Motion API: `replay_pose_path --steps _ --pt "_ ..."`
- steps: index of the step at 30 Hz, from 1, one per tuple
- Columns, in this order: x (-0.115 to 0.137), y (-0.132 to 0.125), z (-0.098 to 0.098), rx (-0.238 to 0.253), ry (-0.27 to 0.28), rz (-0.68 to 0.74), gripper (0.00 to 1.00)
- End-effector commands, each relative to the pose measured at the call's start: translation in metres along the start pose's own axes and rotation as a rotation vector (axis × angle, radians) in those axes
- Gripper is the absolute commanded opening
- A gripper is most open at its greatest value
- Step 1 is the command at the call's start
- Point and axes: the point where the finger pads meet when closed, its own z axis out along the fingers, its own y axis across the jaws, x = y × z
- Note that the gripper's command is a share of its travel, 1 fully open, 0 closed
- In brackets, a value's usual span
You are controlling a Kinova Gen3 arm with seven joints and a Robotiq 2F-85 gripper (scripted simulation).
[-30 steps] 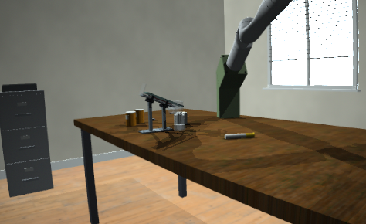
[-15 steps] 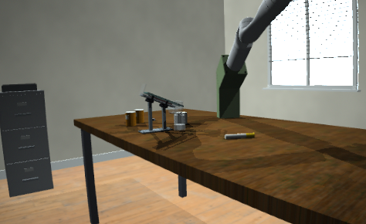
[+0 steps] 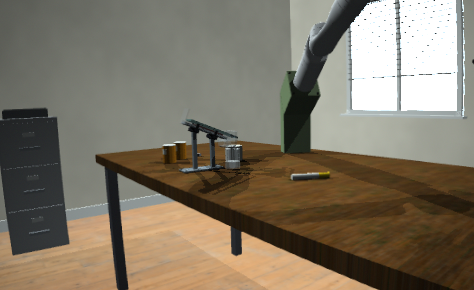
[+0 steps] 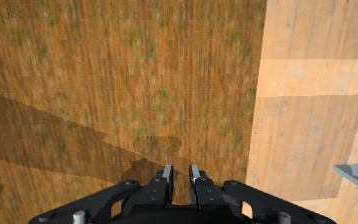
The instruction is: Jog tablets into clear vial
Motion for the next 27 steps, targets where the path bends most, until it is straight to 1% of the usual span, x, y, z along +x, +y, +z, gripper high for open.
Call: replay_pose_path --steps 1,4,7,8,9,10,11,12,13,14,15,16,18,19,20,21,22,23,24,25,27 --pt "-0.03 0.0 0.007 0.004 -0.017 0.038 0.0" --pt "-0.088 -0.018 0.03 0.032 -0.07 0.133 0.0" --pt "-0.134 -0.043 0.05 0.073 -0.13 0.249 0.0" --pt "-0.15 -0.048 0.055 0.073 -0.13 0.249 0.0" --pt "-0.164 -0.059 0.061 0.09 -0.15 0.291 0.0" --pt "-0.178 -0.063 0.065 0.09 -0.15 0.291 0.0" --pt "-0.193 -0.076 0.071 0.108 -0.171 0.336 0.0" --pt "-0.202 -0.08 0.074 0.108 -0.171 0.336 0.0" --pt "-0.22 -0.096 0.081 0.129 -0.191 0.382 0.0" --pt "-0.231 -0.109 0.086 0.151 -0.211 0.43 0.0" --pt "-0.247 -0.118 0.09 0.151 -0.211 0.43 0.0" --pt "-0.258 -0.133 0.095 0.174 -0.231 0.479 0.0" --pt "-0.258 -0.133 0.095 0.174 -0.231 0.479 0.0" --pt "-0.29 -0.164 0.104 0.199 -0.249 0.529 0.0" --pt "-0.29 -0.164 0.104 0.199 -0.249 0.529 0.0" --pt "-0.308 -0.189 0.11 0.226 -0.266 0.58 0.0" --pt "-0.31 -0.19 0.11 0.226 -0.266 0.58 0.0" --pt "-0.327 -0.217 0.115 0.253 -0.283 0.631 0.0" --pt "-0.334 -0.235 0.119 0.282 -0.298 0.684 0.0" --pt "-0.343 -0.246 0.12 0.282 -0.298 0.684 0.0" --pt "-0.343 -0.246 0.12 0.282 -0.298 0.684 0.0"
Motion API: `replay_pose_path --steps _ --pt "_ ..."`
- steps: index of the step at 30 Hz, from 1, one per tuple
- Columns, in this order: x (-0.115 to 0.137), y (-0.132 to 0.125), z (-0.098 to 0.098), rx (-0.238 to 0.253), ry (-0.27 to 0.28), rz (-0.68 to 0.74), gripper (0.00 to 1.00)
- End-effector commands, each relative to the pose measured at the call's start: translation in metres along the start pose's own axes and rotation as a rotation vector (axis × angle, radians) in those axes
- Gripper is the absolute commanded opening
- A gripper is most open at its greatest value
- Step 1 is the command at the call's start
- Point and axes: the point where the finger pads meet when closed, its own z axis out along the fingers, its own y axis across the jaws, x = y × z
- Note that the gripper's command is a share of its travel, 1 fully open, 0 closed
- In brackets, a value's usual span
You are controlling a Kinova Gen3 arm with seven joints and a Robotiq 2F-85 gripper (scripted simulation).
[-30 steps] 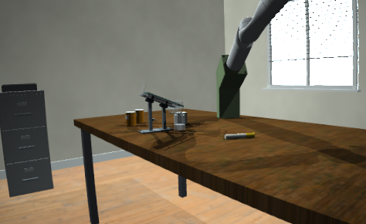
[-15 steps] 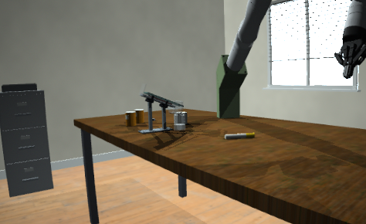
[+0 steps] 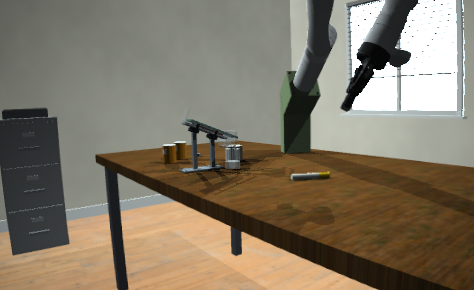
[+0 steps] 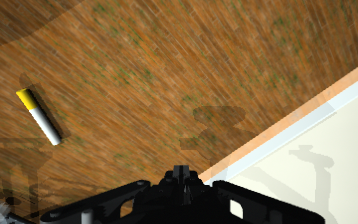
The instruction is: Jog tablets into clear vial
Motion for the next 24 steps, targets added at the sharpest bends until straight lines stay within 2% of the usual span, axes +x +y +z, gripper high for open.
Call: replay_pose_path --steps 1,9,10,18,19,24 --pt "-0.019 0.002 0.004 0.003 0.003 0.032 0.0" --pt "-0.019 0.002 0.004 0.003 0.003 0.032 0.0" --pt "-0.044 -0.011 0.02 0.035 -0.014 0.082 0.0" --pt "-0.044 -0.011 0.02 0.035 -0.014 0.082 0.0" --pt "-0.067 -0.026 0.035 0.069 -0.03 0.131 0.0" --pt "-0.067 -0.026 0.035 0.069 -0.03 0.131 0.0"
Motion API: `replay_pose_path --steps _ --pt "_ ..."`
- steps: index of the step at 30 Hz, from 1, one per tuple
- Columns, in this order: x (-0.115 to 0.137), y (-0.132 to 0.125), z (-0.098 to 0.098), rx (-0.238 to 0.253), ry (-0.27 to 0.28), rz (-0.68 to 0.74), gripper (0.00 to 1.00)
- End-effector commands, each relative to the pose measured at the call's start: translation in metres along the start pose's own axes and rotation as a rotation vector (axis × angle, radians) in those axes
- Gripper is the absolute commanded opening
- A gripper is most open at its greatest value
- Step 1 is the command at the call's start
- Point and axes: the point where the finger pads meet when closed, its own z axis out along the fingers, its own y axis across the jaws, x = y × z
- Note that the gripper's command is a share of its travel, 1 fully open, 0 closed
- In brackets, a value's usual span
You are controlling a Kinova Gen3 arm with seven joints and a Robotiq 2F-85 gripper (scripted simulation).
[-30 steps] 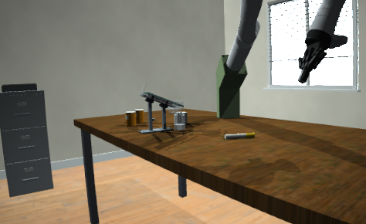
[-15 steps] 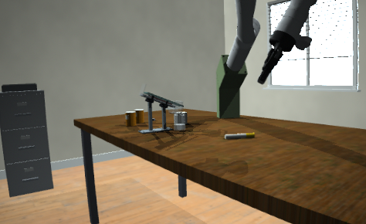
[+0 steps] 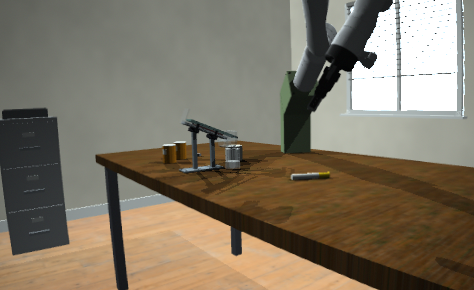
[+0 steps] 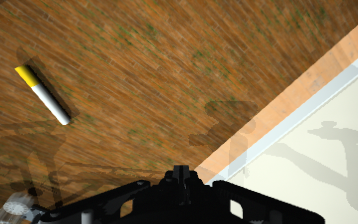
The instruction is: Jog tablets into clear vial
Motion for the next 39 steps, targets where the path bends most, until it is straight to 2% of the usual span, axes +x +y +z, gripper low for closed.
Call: replay_pose_path --steps 1,3,4,12,13,21,22,29,30,37,38,39 --pt "-0.002 0.001 0.0 0.0 0.002 0.006 0.0" --pt "-0.002 0.001 0.0 0.0 0.002 0.006 0.0" --pt "-0.026 -0.012 0.016 0.034 -0.013 0.055 0.0" --pt "-0.026 -0.012 0.016 0.034 -0.013 0.055 0.0" --pt "-0.049 -0.027 0.031 0.069 -0.026 0.103 0.0" --pt "-0.049 -0.027 0.031 0.069 -0.026 0.103 0.0" --pt "-0.069 -0.044 0.044 0.105 -0.039 0.15 0.0" --pt "-0.069 -0.044 0.044 0.105 -0.039 0.15 0.0" --pt "-0.089 -0.061 0.057 0.14 -0.051 0.196 0.0" --pt "-0.089 -0.061 0.057 0.14 -0.051 0.196 0.0" --pt "-0.106 -0.08 0.068 0.176 -0.061 0.241 0.0" --pt "-0.106 -0.08 0.068 0.176 -0.061 0.241 0.0"
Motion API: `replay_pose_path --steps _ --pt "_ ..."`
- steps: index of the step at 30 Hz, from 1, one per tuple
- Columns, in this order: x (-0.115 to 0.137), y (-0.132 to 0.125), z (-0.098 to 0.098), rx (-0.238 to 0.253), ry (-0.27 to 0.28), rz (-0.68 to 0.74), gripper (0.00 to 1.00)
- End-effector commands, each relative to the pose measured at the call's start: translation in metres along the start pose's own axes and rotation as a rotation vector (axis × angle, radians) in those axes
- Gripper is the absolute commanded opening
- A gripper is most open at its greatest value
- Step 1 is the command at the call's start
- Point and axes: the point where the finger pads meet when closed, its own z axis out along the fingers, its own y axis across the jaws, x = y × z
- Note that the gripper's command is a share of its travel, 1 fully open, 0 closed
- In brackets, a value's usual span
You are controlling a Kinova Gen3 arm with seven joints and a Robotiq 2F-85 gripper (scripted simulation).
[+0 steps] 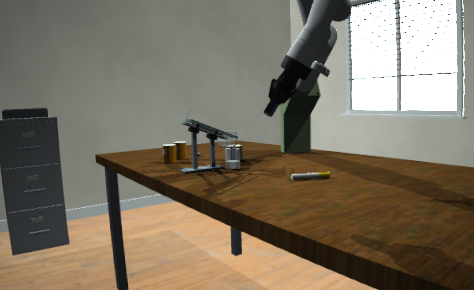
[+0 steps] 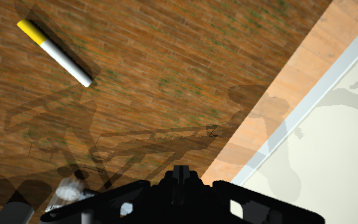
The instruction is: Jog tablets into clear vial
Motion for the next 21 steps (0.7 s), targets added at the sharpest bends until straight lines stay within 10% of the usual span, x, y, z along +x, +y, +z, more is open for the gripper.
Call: replay_pose_path --steps 1,21 --pt "-0.013 -0.005 0.007 0.016 -0.006 0.021 0.0" --pt "-0.048 -0.033 0.032 0.087 -0.025 0.104 0.0"
